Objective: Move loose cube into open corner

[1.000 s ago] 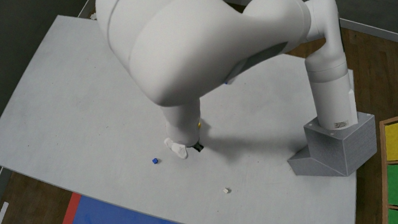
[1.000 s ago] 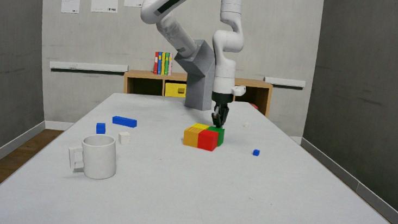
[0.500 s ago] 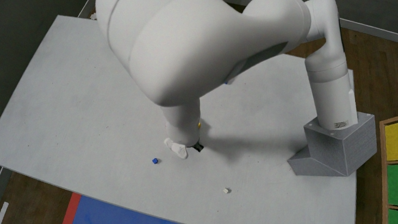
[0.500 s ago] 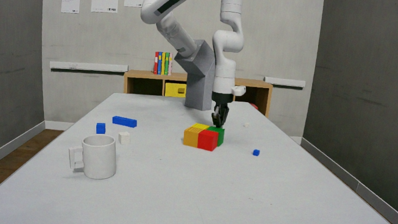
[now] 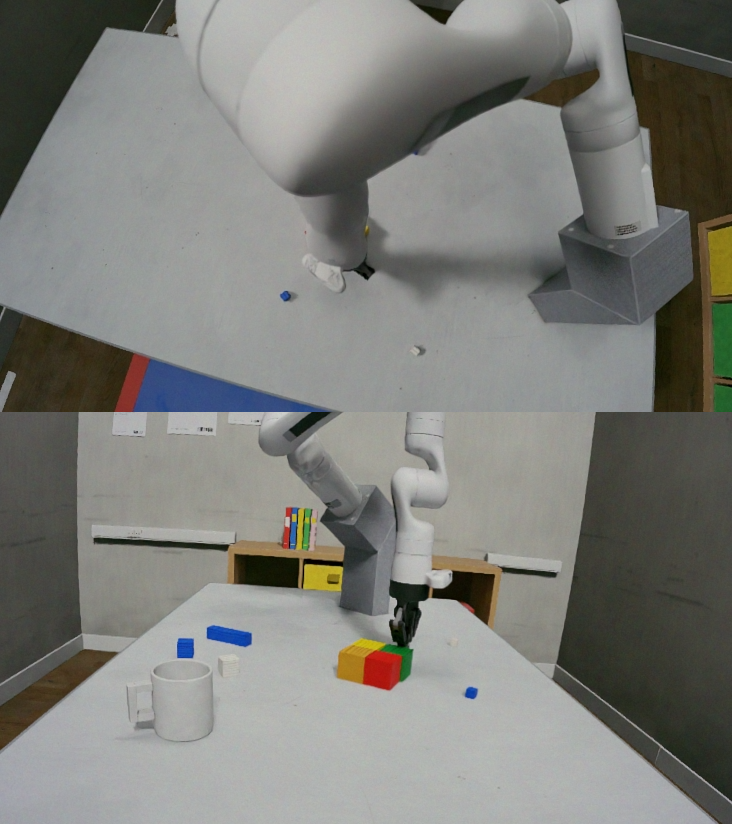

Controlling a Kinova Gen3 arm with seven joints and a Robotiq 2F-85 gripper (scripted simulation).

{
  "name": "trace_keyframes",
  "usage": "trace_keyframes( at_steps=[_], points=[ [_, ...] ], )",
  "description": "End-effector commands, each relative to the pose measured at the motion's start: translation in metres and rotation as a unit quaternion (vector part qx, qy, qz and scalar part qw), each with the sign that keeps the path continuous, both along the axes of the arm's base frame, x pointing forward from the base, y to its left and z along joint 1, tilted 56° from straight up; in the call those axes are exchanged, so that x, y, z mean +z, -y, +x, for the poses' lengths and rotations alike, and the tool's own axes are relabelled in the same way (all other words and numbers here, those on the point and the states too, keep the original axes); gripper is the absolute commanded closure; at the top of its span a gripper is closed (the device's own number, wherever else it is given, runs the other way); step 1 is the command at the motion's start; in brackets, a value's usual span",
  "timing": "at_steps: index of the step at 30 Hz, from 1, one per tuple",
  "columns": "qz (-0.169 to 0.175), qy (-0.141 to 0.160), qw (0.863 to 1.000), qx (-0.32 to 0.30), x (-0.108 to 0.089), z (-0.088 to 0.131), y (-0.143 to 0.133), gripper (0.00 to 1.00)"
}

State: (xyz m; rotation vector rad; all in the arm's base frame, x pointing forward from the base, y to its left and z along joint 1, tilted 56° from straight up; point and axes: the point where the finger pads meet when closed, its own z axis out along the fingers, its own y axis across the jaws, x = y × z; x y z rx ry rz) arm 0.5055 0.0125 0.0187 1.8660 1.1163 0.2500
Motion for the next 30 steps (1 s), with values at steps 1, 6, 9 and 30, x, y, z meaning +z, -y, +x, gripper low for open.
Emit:
trace_keyframes(
  at_steps=[1, 6, 9, 30],
  points=[
    [-0.003, -0.002, 1.0, 0.002, -0.003, -0.003, 0.0, 0.9],
    [-0.003, -0.002, 1.0, 0.004, -0.005, -0.004, -0.002, 0.9],
    [-0.003, -0.002, 1.0, 0.004, -0.006, -0.005, -0.002, 0.9],
    [-0.003, -0.004, 1.0, 0.0, 0.001, -0.015, -0.009, 0.9]
  ],
)
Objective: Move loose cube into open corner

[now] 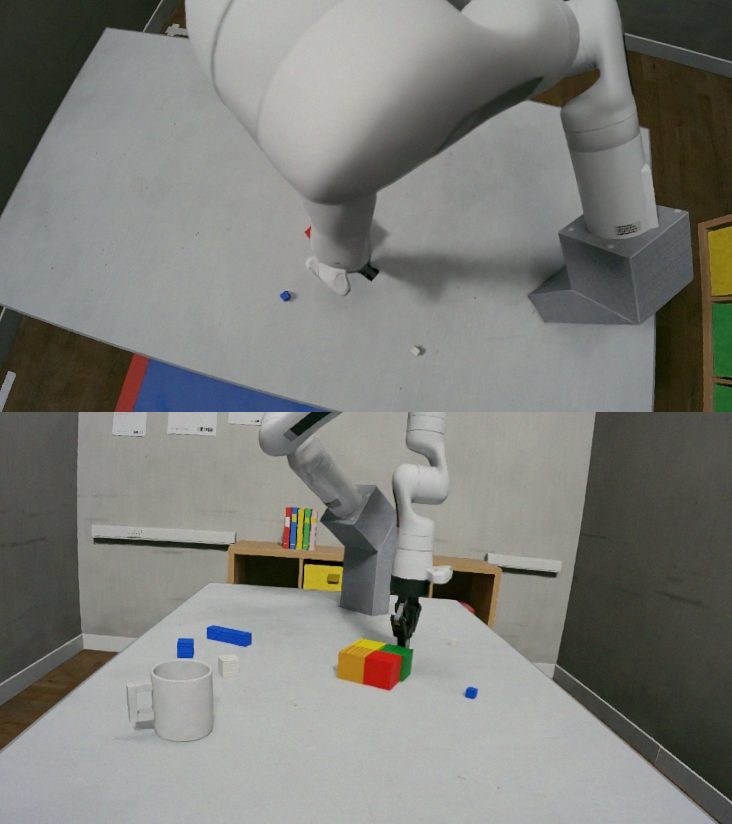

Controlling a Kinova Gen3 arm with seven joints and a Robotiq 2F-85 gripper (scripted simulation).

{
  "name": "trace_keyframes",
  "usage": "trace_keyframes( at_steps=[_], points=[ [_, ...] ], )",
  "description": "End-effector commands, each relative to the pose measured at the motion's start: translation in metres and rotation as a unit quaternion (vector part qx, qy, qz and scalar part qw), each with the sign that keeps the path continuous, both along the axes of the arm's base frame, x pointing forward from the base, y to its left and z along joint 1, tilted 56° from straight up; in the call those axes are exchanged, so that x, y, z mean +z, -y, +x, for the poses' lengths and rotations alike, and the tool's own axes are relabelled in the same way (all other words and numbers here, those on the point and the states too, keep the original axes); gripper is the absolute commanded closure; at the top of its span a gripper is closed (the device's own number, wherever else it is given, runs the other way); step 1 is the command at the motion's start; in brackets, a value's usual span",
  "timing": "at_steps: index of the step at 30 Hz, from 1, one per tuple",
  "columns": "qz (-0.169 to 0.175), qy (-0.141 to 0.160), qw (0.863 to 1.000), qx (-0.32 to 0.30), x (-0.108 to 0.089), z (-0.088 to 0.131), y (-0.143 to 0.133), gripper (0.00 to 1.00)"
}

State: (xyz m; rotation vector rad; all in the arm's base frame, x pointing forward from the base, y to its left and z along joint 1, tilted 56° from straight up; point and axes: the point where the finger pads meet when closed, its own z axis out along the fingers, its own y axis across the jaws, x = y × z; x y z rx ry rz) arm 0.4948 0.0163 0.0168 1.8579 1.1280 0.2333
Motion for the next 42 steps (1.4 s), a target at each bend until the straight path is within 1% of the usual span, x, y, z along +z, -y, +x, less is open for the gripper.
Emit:
trace_keyframes(
  at_steps=[1, 6, 9, 23, 26, 35, 42],
  points=[
    [0.003, 0.003, 1.0, -0.001, 0.004, -0.005, -0.006, 0.9],
    [0.003, 0.003, 1.0, -0.001, 0.01, -0.011, -0.014, 0.9],
    [0.004, 0.005, 1.0, 0.002, 0.012, -0.011, -0.016, 0.9],
    [0.004, 0.005, 1.0, 0.002, 0.034, -0.034, -0.041, 0.9],
    [0.004, 0.005, 1.0, 0.0, 0.036, -0.034, -0.041, 0.9],
    [0.004, 0.005, 1.0, 0.0, 0.045, -0.044, -0.051, 0.9],
    [0.004, 0.005, 1.0, 0.0, 0.048, -0.047, -0.053, 0.9]
  ],
)
